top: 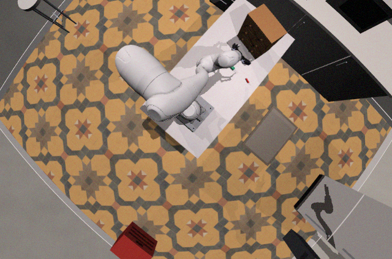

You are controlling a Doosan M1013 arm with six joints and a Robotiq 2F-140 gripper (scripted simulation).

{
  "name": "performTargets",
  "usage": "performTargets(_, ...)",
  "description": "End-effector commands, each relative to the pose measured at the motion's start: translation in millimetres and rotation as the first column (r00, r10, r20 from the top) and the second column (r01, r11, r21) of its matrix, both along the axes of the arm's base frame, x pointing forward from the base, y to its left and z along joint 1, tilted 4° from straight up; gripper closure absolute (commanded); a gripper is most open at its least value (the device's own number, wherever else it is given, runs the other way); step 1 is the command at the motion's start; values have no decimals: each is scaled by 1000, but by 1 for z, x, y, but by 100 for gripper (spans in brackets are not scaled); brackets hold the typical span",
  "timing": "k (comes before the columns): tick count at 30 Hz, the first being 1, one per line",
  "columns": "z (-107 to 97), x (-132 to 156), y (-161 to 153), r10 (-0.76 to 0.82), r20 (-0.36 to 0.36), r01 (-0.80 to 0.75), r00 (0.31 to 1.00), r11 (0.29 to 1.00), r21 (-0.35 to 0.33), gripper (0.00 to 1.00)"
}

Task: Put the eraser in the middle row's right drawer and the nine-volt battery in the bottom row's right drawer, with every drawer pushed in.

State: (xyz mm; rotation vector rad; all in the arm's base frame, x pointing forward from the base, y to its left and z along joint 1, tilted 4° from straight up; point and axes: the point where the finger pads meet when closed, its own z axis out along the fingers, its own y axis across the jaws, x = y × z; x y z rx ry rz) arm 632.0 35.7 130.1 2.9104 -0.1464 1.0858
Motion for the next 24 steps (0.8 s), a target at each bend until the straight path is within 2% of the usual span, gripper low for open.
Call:
performTargets(1, -2, 2, 0, -30, 86, 34, 996, 999, -39, 0)
performTargets(12, -8, 7, 0, -27, 146, 33, 989, 999, -42, 0)
performTargets(24, -21, 18, -1, -20, 282, 37, 959, 998, -55, 0)
